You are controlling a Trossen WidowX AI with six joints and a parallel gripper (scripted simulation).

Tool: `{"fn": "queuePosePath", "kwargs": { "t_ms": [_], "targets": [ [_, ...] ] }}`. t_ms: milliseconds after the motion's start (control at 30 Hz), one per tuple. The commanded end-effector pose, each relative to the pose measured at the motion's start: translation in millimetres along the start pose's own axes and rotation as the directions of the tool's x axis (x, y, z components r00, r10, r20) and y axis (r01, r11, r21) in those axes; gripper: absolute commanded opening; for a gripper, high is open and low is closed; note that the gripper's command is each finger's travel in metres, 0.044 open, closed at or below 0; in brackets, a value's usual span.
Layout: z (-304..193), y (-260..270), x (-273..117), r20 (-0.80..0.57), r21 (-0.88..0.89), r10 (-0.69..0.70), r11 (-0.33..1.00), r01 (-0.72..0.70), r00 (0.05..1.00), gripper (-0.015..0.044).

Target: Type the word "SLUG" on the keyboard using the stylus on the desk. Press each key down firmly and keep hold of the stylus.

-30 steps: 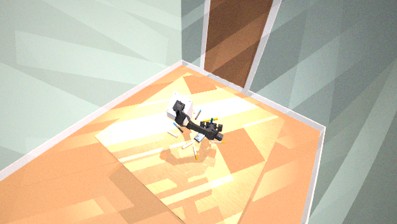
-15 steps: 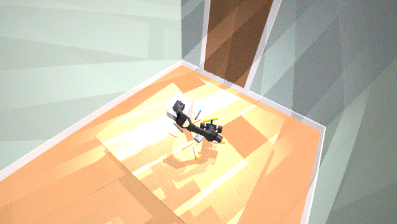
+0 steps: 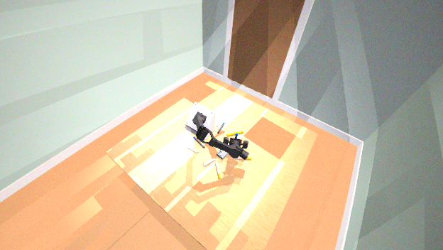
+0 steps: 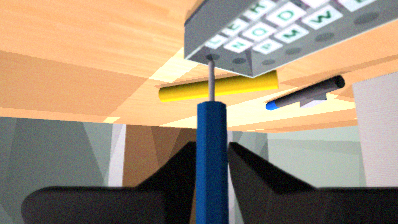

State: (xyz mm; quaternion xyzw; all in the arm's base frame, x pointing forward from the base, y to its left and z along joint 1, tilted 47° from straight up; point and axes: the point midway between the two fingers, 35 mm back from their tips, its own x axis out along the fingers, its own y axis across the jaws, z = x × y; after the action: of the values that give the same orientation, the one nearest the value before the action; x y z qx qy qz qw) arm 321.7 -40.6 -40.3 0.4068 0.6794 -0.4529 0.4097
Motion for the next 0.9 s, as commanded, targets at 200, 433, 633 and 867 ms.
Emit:
{"fn": "queuePosePath", "kwargs": {
  "t_ms": [200,433,633,867],
  "targets": [
    [4.4,0.0,1.6,0.004,-0.006,-0.001,1.000,0.001,1.000,0.0081],
    [8.2,0.0,3.8,0.004,-0.006,-0.001,1.000,0.001,1.000,0.0081],
    [10.0,0.0,4.8,0.004,-0.006,-0.001,1.000,0.001,1.000,0.0081],
    [12.8,-0.1,6.5,0.004,-0.006,-0.001,1.000,0.001,1.000,0.0081]
  ]
}}
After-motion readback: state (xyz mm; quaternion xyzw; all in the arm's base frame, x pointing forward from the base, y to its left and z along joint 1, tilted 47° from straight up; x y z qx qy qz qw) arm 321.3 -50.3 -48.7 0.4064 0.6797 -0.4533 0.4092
